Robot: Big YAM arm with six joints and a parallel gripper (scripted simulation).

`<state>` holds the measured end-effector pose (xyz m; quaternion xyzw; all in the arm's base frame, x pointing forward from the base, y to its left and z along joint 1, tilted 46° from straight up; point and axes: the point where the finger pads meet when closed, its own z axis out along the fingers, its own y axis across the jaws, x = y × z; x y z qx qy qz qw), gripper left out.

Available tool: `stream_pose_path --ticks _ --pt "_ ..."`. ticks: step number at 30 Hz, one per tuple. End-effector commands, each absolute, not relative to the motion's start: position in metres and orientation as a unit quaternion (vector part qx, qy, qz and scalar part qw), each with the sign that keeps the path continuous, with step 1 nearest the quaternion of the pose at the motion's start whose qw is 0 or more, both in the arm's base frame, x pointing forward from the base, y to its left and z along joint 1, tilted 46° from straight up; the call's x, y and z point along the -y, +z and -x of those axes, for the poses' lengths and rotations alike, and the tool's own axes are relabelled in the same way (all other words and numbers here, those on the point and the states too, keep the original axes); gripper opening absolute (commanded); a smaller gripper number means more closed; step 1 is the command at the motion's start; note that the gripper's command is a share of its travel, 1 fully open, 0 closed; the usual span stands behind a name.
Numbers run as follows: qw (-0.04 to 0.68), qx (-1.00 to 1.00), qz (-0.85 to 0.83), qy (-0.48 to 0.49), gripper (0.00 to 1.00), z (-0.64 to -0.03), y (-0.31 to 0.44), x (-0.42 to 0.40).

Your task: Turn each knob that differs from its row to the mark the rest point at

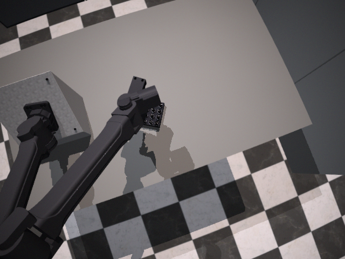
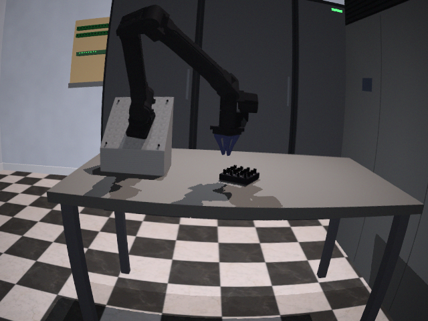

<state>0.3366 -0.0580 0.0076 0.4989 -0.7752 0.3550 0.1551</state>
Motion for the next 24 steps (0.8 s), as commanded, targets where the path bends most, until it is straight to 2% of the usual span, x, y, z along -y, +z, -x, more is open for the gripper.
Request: stream_pose_path --ticks 1,24 --pt "0.176 0.753 -0.533 0.343 0.19 -0.3315 0.001 0.0537" --pt "0.162 0.758 -0.527 0.349 0.19 -0.3376 0.01 0.0527"
